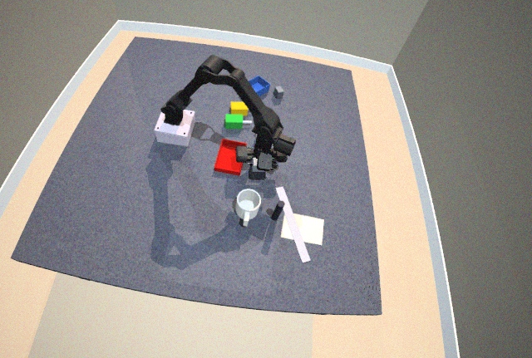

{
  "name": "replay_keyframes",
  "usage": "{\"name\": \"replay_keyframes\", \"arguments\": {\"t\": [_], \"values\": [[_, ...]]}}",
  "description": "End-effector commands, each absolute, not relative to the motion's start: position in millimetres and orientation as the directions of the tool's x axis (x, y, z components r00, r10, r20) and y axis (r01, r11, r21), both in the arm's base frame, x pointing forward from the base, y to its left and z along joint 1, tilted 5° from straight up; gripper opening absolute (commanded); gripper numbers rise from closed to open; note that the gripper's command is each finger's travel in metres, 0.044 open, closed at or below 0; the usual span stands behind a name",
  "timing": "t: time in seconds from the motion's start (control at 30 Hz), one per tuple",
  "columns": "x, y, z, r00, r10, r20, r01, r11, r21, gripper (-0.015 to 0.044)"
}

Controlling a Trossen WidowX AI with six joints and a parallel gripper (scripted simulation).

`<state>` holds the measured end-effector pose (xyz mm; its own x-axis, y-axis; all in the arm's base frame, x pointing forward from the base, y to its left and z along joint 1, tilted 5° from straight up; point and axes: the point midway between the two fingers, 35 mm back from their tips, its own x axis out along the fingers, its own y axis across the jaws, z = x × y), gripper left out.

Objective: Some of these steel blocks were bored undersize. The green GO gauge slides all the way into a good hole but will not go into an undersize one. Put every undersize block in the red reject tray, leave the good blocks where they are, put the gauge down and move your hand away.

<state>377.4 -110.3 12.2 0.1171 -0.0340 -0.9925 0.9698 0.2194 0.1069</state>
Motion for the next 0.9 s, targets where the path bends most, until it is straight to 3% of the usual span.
{"name": "replay_keyframes", "arguments": {"t": [0.0,0.2,0.43,0.87], "values": [[377.5,-110.3,12.5,0.118,-0.034,-0.992,0.970,0.219,0.108,0.0220],[377.5,-110.3,12.5,0.118,-0.034,-0.992,0.970,0.219,0.108,0.0180],[365.4,-106.3,80.4,0.113,-0.029,-0.993,0.971,0.216,0.104,0.0000],[332.2,-92.0,86.5,0.110,-0.027,-0.994,0.971,0.219,0.101,0.0000]]}}
